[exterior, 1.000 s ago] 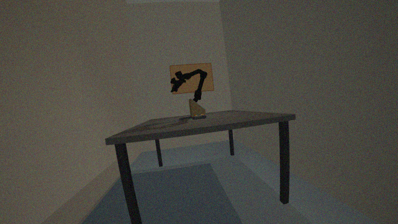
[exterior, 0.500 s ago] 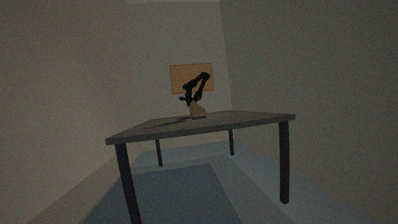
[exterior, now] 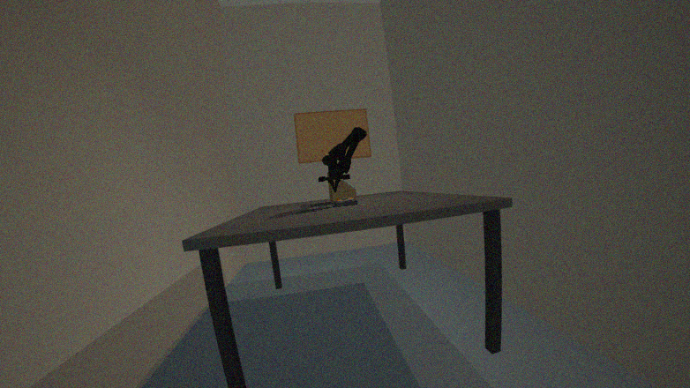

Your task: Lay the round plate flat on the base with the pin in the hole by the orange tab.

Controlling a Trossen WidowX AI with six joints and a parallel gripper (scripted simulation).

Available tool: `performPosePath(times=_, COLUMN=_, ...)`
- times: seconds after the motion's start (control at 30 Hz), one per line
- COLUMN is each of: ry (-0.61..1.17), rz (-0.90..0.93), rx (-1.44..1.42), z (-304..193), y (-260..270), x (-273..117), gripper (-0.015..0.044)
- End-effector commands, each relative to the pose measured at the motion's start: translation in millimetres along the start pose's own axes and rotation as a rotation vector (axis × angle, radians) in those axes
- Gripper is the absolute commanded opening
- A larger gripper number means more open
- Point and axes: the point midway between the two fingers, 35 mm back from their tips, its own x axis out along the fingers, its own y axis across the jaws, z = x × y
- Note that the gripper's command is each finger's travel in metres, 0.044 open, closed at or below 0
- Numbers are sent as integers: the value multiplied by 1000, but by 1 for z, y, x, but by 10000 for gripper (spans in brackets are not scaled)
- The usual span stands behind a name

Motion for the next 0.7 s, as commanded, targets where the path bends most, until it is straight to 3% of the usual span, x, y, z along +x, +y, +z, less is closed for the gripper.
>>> performPosePath(times=0.0, ry=19, rz=14, rx=10, z=-5, y=2, x=23, gripper=0)
performPosePath(times=0.13, ry=20, rz=16, rx=10, z=-6, y=3, x=42, gripper=0)
performPosePath(times=0.67, ry=20, rz=17, rx=11, z=-17, y=6, x=43, gripper=0)
